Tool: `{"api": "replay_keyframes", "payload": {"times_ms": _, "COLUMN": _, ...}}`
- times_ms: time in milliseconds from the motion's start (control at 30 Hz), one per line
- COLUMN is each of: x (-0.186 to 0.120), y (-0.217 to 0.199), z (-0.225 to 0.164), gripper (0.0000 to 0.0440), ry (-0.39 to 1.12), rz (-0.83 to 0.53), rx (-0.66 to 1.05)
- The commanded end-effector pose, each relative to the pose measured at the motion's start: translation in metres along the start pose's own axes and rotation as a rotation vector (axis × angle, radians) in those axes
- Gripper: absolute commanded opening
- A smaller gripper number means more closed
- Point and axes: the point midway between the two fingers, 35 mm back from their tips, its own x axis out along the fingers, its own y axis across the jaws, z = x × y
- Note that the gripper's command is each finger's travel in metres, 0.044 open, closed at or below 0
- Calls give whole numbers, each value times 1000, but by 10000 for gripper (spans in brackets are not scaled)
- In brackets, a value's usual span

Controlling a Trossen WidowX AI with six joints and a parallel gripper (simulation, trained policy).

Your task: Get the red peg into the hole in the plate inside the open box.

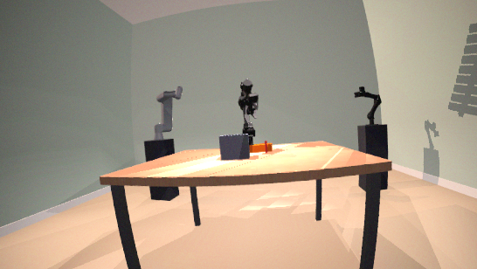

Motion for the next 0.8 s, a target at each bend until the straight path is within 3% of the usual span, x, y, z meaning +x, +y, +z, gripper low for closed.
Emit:
{"api": "replay_keyframes", "payload": {"times_ms": 0, "x": 10, "y": -6, "z": -9, "gripper": 440, "ry": 31, "rz": -59, "rx": 38}}
{"api": "replay_keyframes", "payload": {"times_ms": 767, "x": 64, "y": -60, "z": -49, "gripper": 440, "ry": 30, "rz": -444, "rx": 164}}
